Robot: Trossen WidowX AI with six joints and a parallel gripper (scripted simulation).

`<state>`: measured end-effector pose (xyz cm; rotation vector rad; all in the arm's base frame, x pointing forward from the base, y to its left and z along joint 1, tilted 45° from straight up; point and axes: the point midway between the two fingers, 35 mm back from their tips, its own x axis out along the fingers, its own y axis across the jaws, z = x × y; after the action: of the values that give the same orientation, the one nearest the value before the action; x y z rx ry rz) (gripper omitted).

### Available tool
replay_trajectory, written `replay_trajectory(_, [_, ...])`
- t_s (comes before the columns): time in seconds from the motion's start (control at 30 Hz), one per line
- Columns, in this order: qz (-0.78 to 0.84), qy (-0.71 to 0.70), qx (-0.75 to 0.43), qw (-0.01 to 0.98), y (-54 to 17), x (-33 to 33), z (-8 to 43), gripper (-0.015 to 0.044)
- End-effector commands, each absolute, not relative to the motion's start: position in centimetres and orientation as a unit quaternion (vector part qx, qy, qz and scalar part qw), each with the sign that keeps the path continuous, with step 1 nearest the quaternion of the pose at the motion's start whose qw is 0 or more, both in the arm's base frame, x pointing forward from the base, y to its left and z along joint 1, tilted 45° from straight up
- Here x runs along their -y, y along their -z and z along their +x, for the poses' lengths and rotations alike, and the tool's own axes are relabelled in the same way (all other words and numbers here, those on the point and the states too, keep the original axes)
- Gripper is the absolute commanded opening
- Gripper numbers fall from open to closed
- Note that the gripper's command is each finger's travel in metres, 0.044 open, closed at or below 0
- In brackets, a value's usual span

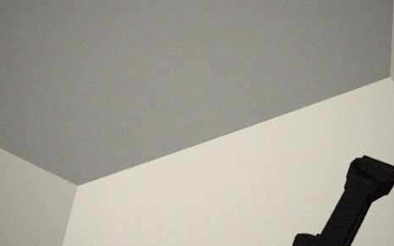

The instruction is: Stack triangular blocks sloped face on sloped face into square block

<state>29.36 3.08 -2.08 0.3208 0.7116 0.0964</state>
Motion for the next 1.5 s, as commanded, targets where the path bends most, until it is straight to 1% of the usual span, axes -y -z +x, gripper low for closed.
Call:
replay_trajectory(0.0, [0.371, 0.038, -0.304, 0.876, 0.9, -3.2, 26.1, 0.0440])
replay_trajectory(0.6, [0.371, 0.038, -0.304, 0.877, 0.9, -3.2, 26.2, 0.0440])
replay_trajectory(1.47, [0.379, 0.034, -0.295, 0.876, 2.2, -3.9, 29.9, 0.0440])
